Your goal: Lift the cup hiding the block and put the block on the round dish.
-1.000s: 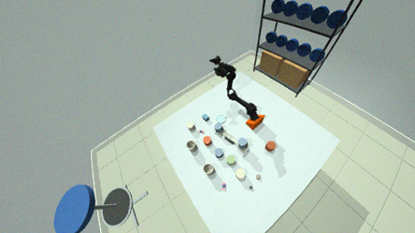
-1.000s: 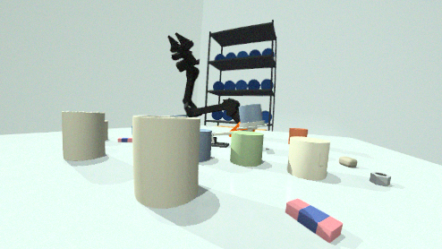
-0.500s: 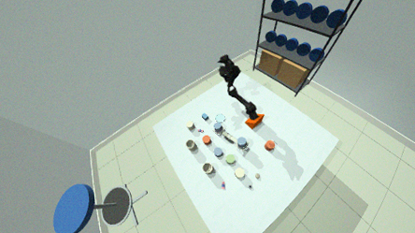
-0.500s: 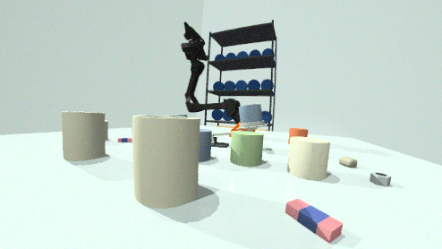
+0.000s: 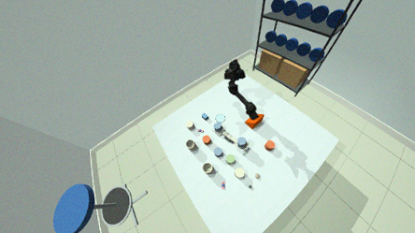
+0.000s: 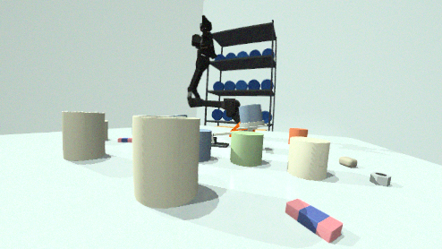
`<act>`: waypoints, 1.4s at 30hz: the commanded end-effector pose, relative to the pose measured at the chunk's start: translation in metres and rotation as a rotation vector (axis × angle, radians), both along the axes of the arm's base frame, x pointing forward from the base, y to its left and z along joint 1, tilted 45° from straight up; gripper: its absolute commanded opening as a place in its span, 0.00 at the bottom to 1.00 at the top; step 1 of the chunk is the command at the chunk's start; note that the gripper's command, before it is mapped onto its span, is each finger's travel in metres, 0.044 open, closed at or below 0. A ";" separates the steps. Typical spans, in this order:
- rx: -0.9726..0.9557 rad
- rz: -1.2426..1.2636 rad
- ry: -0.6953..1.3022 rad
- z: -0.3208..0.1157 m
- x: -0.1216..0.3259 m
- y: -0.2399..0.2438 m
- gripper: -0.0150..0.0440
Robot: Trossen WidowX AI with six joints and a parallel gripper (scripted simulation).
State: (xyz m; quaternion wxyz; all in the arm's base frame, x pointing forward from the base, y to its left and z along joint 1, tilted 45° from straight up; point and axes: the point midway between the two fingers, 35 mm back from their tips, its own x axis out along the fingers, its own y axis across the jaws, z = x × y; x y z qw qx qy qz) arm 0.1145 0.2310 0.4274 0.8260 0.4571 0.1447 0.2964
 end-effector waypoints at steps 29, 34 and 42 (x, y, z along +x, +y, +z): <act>-1.116 -0.065 -0.007 -0.194 0.027 -0.004 1.00; -1.288 -0.068 0.003 -0.216 0.030 -0.019 1.00; -1.563 -0.064 0.026 -0.243 0.032 -0.046 1.00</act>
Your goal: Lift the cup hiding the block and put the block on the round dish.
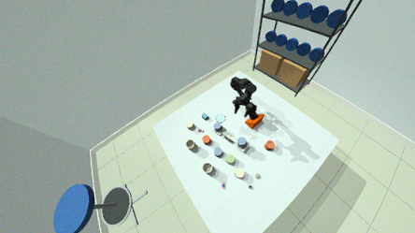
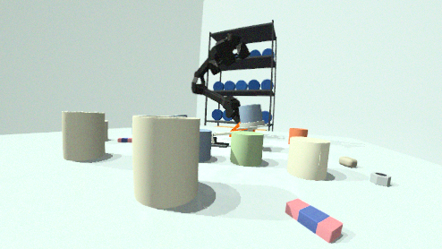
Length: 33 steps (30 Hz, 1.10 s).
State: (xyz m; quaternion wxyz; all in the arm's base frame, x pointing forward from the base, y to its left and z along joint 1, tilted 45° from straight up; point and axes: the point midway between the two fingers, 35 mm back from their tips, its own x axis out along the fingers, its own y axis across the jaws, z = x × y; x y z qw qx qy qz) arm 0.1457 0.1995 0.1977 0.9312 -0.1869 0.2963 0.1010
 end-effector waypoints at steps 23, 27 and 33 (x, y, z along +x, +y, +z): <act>-0.508 -0.062 0.078 -0.035 0.006 -0.058 1.00; -0.448 -0.182 0.100 -0.032 0.019 -0.060 1.00; -0.356 -0.363 0.126 -0.029 0.039 -0.065 1.00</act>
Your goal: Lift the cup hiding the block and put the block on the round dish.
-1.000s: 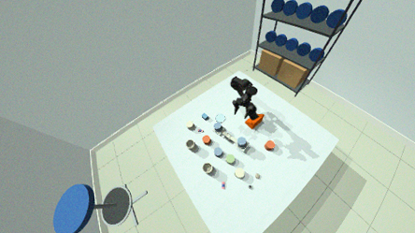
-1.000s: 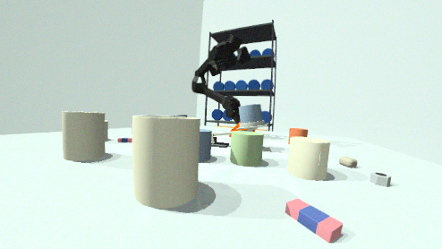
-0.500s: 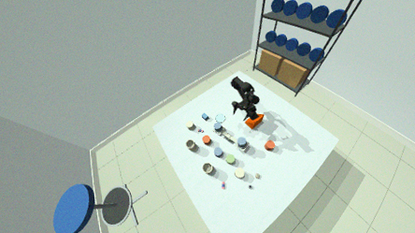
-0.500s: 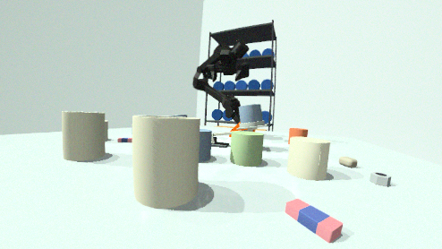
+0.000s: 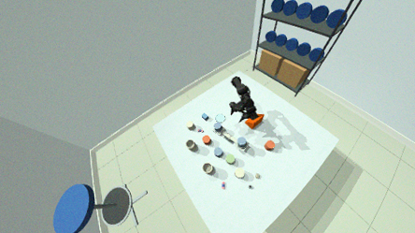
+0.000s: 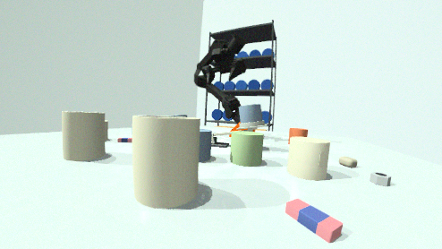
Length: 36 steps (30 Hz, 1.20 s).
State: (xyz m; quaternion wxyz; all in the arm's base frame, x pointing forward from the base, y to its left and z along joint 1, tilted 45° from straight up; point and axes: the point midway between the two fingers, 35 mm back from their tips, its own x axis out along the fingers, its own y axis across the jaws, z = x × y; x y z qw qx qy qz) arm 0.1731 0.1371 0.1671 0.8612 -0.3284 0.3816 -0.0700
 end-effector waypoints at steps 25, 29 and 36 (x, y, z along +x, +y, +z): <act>0.339 -0.886 -0.206 0.007 0.100 -0.058 1.00; 0.377 -1.010 -0.251 0.007 0.114 -0.073 1.00; 0.438 -1.225 -0.340 0.005 0.135 -0.102 1.00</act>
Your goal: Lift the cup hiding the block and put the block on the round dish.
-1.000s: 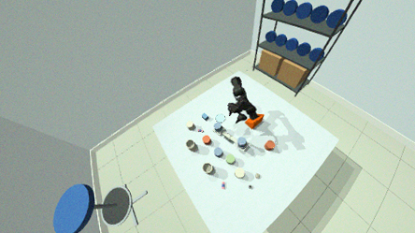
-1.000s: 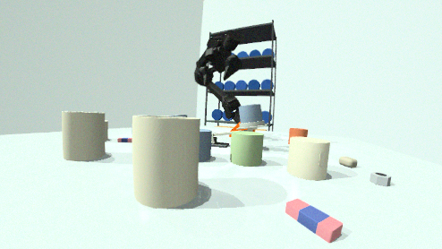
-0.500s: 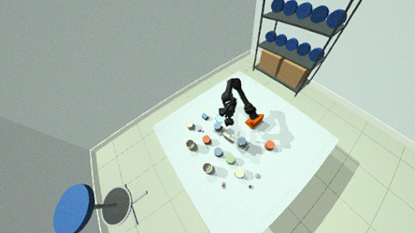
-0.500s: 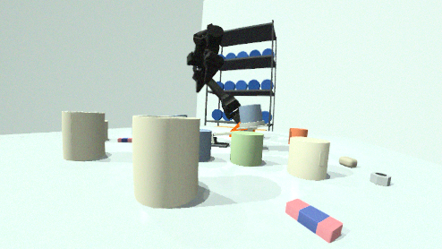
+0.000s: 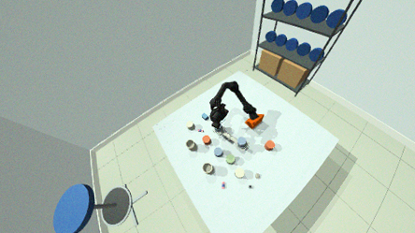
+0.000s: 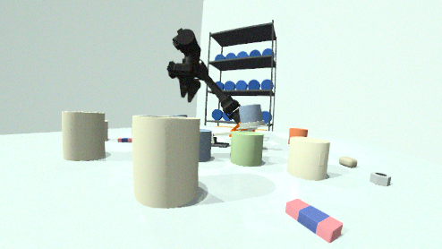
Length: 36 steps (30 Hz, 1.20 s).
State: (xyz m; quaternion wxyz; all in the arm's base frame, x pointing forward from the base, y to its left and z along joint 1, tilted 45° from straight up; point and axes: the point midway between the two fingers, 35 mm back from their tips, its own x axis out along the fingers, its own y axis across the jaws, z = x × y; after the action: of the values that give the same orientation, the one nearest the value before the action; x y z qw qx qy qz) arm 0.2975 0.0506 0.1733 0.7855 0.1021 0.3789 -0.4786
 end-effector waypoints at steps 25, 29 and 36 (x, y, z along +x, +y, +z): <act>0.049 -0.232 -0.079 -0.018 0.025 -0.047 1.00; 0.050 -0.232 -0.079 -0.023 0.026 -0.052 1.00; 0.050 -0.232 -0.079 -0.031 0.028 -0.059 1.00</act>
State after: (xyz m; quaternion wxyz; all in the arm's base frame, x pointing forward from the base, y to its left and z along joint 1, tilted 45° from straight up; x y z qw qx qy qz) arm 0.3255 -0.0034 0.1478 0.7360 0.1880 0.3442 -0.5518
